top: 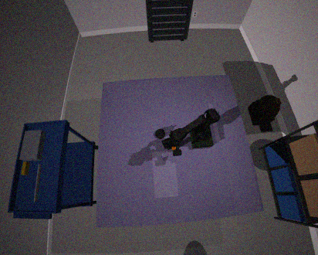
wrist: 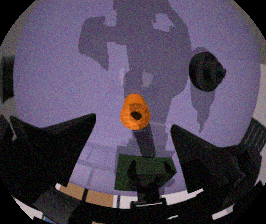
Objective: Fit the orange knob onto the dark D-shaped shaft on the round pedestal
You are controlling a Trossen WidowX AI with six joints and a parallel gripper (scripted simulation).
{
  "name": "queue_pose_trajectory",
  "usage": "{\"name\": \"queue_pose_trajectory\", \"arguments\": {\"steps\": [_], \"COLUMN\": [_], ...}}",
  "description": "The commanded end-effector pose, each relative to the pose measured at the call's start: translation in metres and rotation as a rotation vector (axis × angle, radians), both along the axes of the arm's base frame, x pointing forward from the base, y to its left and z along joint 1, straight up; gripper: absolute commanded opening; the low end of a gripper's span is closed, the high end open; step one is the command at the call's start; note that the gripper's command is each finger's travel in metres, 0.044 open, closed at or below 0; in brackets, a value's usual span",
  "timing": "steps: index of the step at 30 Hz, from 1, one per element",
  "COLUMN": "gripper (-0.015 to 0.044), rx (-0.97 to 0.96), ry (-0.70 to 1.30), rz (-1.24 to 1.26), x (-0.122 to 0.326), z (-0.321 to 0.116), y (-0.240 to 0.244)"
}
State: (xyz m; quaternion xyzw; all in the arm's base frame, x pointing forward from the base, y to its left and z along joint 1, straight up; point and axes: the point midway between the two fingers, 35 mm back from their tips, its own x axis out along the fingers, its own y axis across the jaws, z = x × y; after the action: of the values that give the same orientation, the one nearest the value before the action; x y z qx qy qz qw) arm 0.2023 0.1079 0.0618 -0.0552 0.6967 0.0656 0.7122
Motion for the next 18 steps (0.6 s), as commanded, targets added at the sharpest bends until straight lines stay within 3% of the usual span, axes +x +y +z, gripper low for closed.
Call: {"name": "queue_pose_trajectory", "arguments": {"steps": [1, 18], "gripper": [0.0440, 0.0440], "rx": [-0.008, -0.008], "ry": [0.003, 0.003], "rz": [-0.005, -0.005], "x": [-0.001, 0.001], "z": [-0.007, -0.034], "y": [-0.001, 0.000]}}
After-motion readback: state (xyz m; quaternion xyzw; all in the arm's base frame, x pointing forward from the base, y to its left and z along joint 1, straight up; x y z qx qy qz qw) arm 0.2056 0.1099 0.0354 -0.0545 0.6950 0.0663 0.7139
